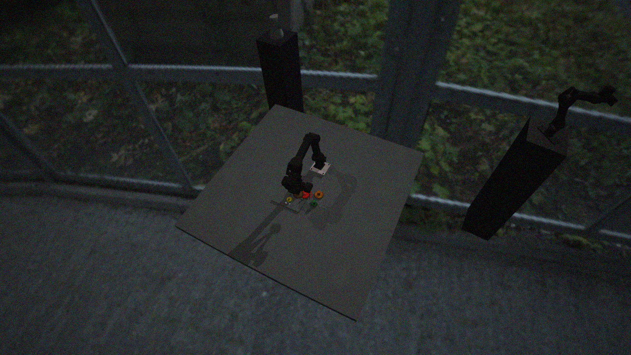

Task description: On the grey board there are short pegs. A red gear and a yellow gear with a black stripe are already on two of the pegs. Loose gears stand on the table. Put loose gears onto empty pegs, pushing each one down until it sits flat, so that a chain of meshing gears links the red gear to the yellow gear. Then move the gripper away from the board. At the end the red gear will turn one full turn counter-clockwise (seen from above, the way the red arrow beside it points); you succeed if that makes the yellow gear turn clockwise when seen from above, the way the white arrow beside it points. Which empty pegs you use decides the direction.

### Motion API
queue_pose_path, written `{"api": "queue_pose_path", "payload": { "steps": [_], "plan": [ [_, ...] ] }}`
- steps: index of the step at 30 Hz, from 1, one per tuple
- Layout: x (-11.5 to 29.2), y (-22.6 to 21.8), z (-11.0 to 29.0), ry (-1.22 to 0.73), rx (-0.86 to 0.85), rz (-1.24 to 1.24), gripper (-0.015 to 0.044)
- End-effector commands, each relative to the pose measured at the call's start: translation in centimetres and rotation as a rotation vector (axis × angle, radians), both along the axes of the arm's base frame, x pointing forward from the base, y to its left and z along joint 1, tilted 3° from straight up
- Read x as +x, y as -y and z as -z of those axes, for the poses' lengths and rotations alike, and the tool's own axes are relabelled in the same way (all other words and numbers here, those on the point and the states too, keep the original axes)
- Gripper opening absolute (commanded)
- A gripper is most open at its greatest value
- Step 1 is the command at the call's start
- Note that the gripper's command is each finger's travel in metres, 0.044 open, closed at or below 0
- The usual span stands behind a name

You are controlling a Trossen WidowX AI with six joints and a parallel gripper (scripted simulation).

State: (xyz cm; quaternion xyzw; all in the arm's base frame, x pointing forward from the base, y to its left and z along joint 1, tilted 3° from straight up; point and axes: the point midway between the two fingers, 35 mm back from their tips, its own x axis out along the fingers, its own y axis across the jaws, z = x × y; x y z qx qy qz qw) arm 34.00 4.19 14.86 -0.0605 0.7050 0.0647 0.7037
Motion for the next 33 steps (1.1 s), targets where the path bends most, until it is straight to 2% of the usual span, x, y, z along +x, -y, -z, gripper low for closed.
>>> {"api": "queue_pose_path", "payload": {
  "steps": [1, 33],
  "plan": [
    [-0.3, 0.5, 0.3, -0.002, -0.004, -0.002, 0.0],
    [-3.5, 4.1, 2.9, -0.017, -0.009, -0.003, 0.0]
  ]
}}
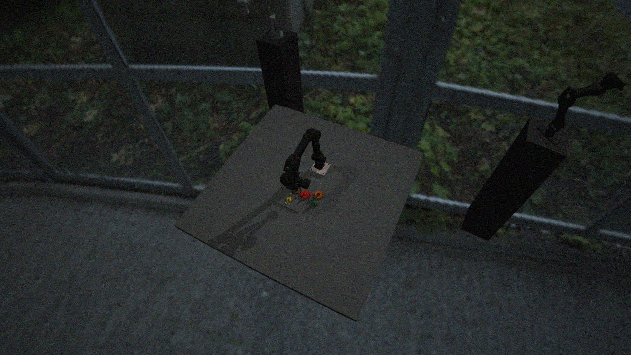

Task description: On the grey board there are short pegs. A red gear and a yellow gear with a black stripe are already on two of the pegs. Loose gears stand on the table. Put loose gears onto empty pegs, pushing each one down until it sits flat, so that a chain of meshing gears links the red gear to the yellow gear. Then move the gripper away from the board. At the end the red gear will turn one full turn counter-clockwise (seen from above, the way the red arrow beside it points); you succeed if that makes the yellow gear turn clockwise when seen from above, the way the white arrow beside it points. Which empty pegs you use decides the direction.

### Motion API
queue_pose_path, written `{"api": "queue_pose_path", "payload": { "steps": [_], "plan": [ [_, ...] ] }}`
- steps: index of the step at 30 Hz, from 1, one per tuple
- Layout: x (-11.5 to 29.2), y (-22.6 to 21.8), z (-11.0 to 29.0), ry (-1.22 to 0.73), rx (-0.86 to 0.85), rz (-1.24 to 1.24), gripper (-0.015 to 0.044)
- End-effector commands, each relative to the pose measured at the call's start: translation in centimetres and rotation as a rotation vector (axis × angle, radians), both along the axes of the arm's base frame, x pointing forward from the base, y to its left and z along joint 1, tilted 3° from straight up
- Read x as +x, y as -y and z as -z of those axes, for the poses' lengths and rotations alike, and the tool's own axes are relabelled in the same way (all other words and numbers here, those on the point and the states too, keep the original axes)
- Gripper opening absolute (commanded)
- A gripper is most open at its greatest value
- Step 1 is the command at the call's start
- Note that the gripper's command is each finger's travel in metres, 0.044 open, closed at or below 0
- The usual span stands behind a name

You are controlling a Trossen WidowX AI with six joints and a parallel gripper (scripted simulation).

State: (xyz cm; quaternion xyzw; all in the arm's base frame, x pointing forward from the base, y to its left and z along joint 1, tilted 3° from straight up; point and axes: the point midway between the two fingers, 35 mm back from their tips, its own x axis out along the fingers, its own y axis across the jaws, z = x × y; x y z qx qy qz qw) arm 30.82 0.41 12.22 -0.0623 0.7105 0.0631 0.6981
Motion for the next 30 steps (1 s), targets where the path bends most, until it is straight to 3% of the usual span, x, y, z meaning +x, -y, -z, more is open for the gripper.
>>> {"api": "queue_pose_path", "payload": {
  "steps": [1, 30],
  "plan": [
    [-0.4, 0.4, 0.3, -0.002, -0.003, -0.002, 0.0],
    [-2.9, 2.3, 2.0, -0.013, -0.005, -0.003, 0.0]
  ]
}}
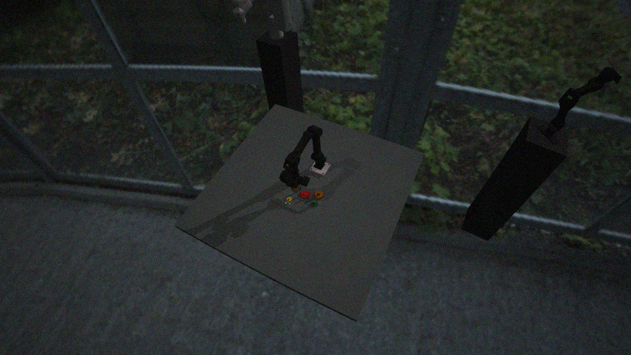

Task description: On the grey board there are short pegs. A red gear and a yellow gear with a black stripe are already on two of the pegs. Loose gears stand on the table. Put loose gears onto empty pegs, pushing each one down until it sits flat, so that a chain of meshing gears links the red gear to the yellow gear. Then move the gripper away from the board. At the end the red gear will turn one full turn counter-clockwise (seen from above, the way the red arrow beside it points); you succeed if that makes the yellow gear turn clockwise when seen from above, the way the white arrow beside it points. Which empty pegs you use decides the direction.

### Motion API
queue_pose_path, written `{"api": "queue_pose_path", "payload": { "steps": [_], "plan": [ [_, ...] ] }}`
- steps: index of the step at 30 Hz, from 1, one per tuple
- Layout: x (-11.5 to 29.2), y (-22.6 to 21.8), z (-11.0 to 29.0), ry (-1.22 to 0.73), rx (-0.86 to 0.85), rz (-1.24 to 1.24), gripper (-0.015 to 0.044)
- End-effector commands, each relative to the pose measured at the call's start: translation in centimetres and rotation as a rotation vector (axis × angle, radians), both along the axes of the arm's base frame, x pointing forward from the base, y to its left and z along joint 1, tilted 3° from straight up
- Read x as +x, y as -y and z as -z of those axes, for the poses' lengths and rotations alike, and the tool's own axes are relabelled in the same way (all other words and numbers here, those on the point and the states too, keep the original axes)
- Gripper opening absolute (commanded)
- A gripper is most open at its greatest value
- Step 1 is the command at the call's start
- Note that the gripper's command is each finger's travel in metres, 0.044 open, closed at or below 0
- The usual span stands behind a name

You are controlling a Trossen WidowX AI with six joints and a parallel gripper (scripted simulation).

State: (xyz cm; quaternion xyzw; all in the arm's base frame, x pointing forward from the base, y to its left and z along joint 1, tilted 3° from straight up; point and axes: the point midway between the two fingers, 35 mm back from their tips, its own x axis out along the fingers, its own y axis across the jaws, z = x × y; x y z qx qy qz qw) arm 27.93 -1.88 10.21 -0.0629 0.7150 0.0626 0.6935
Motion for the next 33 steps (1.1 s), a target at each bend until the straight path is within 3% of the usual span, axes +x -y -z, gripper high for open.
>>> {"api": "queue_pose_path", "payload": {
  "steps": [1, 33],
  "plan": [
    [0.0, 0.1, 0.0, 0.0, -0.003, -0.003, 0.0],
    [-0.1, 0.1, 2.3, -0.001, 0.001, -0.13, 0.0]
  ]
}}
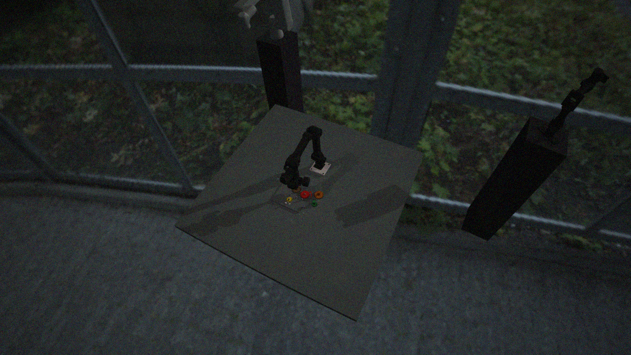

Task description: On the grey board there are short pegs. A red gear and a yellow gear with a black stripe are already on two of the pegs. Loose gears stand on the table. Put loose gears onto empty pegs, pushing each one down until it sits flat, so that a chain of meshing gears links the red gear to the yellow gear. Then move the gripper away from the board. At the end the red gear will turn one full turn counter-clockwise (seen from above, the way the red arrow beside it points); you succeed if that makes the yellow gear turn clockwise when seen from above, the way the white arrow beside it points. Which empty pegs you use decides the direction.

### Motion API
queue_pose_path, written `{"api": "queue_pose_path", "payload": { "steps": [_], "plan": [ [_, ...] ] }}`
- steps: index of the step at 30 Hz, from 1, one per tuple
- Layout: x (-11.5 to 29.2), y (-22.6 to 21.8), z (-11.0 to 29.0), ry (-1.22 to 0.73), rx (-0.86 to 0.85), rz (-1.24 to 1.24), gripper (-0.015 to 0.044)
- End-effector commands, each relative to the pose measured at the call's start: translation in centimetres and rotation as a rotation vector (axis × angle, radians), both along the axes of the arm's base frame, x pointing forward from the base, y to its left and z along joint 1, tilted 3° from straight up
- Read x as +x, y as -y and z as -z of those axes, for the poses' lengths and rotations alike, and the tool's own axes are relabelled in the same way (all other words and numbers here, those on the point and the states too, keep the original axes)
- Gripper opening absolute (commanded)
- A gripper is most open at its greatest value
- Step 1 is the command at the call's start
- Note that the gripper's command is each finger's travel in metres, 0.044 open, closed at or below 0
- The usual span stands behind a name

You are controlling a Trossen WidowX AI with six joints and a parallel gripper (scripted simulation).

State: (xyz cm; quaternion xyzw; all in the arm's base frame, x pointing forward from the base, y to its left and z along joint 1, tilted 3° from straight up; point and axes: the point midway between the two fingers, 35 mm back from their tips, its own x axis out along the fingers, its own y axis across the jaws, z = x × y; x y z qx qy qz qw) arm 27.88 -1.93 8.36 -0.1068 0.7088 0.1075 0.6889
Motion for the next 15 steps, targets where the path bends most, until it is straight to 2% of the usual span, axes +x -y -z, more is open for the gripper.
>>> {"api": "queue_pose_path", "payload": {
  "steps": [1, 15],
  "plan": [
    [0.0, 0.1, 0.6, -0.003, -0.003, 0.002, 0.0],
    [-0.1, 0.0, 2.5, -0.002, -0.008, 0.205, 0.0]
  ]
}}
